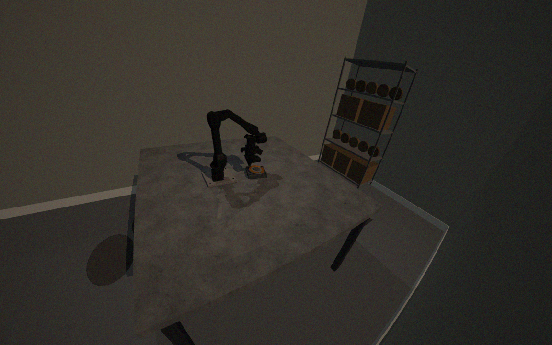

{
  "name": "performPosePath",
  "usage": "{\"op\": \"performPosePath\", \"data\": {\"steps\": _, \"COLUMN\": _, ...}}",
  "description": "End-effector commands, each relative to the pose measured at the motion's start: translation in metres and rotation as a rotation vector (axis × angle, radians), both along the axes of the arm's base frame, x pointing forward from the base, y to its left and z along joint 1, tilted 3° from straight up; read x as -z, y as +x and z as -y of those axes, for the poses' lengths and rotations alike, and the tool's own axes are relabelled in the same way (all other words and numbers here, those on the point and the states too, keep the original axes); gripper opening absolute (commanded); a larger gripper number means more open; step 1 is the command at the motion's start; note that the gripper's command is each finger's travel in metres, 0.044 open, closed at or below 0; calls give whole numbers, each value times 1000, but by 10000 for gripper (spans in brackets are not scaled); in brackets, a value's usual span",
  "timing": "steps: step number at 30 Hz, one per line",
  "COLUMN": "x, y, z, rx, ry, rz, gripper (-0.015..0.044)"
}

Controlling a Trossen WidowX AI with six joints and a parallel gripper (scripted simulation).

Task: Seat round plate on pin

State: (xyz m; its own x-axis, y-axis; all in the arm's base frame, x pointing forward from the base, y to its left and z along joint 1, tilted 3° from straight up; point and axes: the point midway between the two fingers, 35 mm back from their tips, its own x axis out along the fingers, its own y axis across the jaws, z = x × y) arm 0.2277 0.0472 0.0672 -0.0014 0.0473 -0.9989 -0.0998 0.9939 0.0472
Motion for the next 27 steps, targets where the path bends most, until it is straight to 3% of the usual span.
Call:
{"op": "performPosePath", "data": {"steps": 1, "x": 0, "y": -5, "z": 5, "rx": 2, "ry": -7, "rz": -3, "gripper": 0}}
{"op": "performPosePath", "data": {"steps": 16, "x": 1, "y": -9, "z": 13, "rx": 2, "ry": -8, "rz": -3, "gripper": 0}}
{"op": "performPosePath", "data": {"steps": 27, "x": -43, "y": -10, "z": 13, "rx": 2, "ry": -8, "rz": -3, "gripper": 0}}
